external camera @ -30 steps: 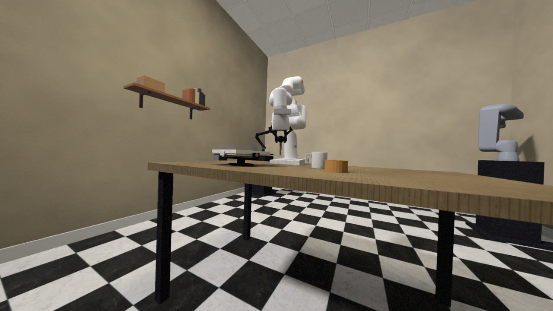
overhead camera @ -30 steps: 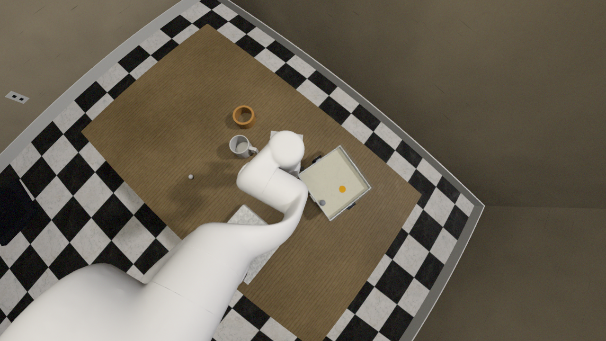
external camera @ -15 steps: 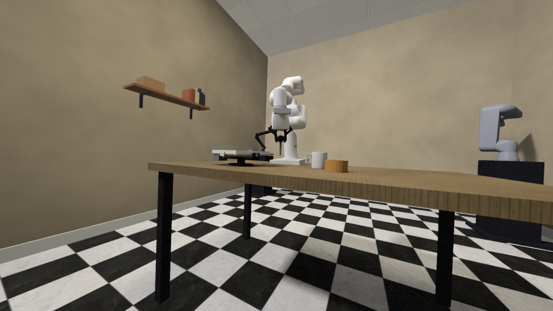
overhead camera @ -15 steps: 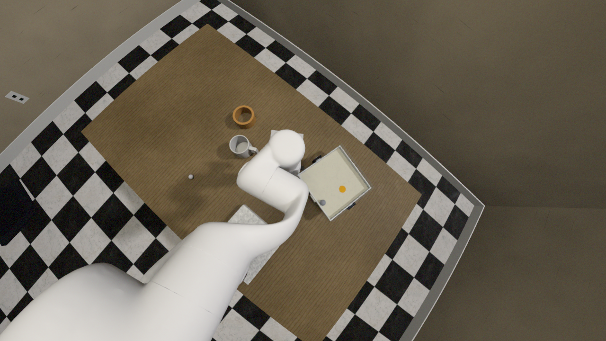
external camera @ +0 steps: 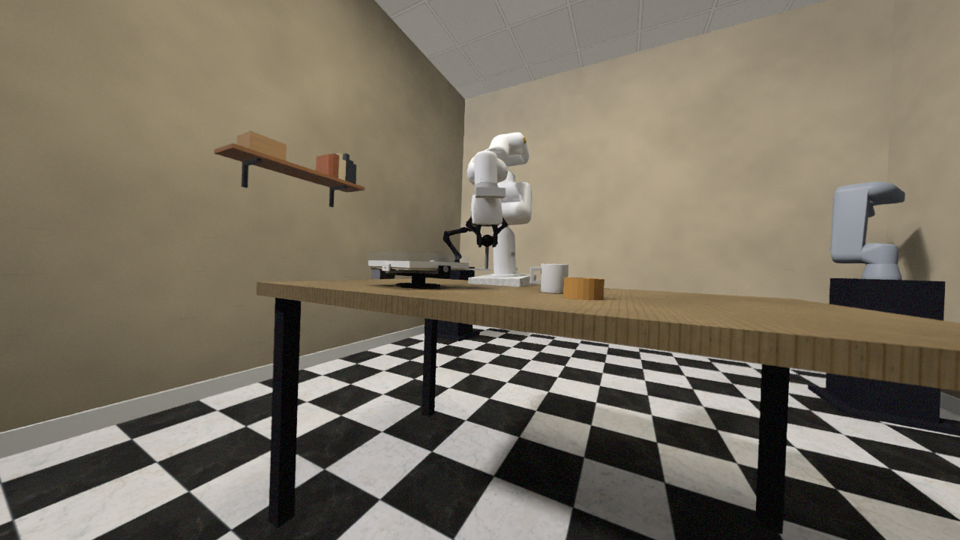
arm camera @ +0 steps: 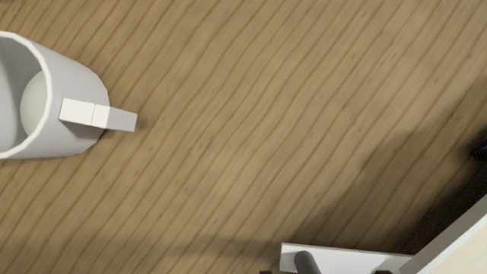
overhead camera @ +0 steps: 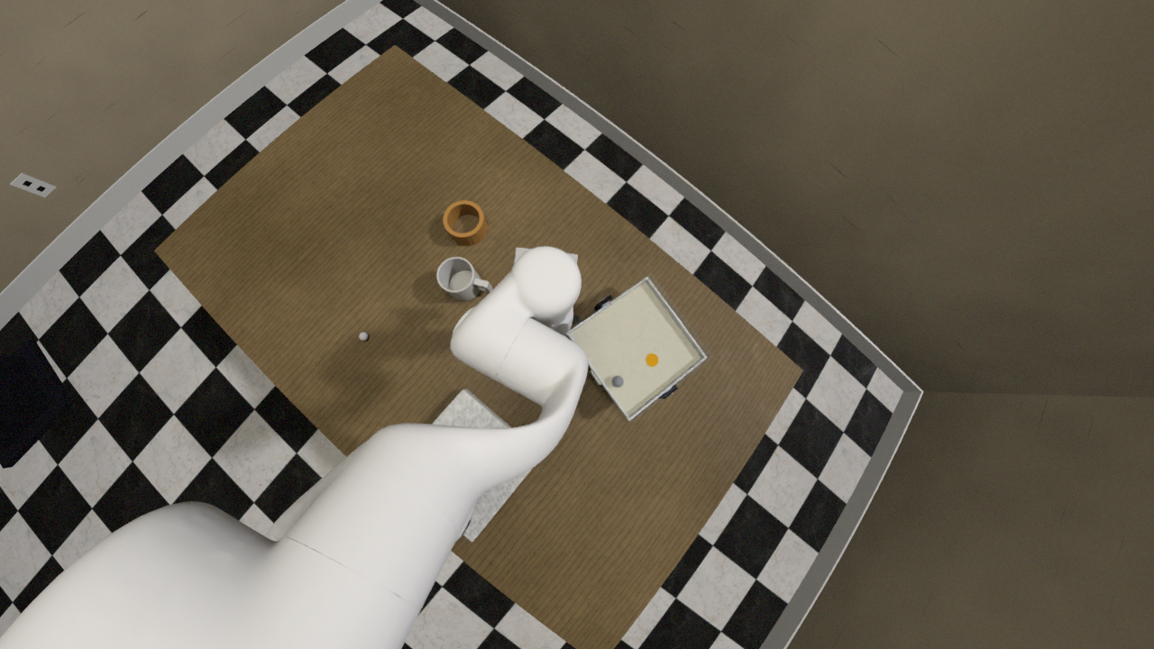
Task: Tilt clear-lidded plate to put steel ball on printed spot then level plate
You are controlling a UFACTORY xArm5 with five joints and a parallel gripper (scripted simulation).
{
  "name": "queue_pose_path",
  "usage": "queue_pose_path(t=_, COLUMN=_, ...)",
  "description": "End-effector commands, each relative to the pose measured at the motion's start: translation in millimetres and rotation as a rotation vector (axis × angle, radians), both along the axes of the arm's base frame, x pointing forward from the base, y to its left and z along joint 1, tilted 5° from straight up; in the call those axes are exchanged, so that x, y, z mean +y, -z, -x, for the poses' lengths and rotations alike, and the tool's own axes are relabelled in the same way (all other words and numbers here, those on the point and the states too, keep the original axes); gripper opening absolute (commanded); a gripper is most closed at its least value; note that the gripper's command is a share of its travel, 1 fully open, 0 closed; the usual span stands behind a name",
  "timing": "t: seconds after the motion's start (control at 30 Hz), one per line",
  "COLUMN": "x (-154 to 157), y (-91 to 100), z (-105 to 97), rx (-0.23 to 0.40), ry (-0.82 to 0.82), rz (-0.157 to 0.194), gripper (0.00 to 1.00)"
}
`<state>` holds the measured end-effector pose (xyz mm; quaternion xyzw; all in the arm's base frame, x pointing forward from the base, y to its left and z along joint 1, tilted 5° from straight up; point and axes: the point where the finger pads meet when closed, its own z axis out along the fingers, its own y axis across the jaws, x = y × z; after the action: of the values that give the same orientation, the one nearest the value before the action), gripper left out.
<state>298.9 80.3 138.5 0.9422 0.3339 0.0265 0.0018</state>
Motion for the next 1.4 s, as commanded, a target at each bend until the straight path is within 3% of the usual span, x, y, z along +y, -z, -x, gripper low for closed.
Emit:
queue_pose_path(t=0.0, x=-0.4, y=-0.8, z=-0.7, rx=-0.002, ry=-0.002, rz=0.0, gripper=0.0)
queue_pose_path(t=1.37, x=0.2, y=1.1, z=-0.5, rx=-0.003, ry=0.019, rz=-0.001, gripper=0.0)
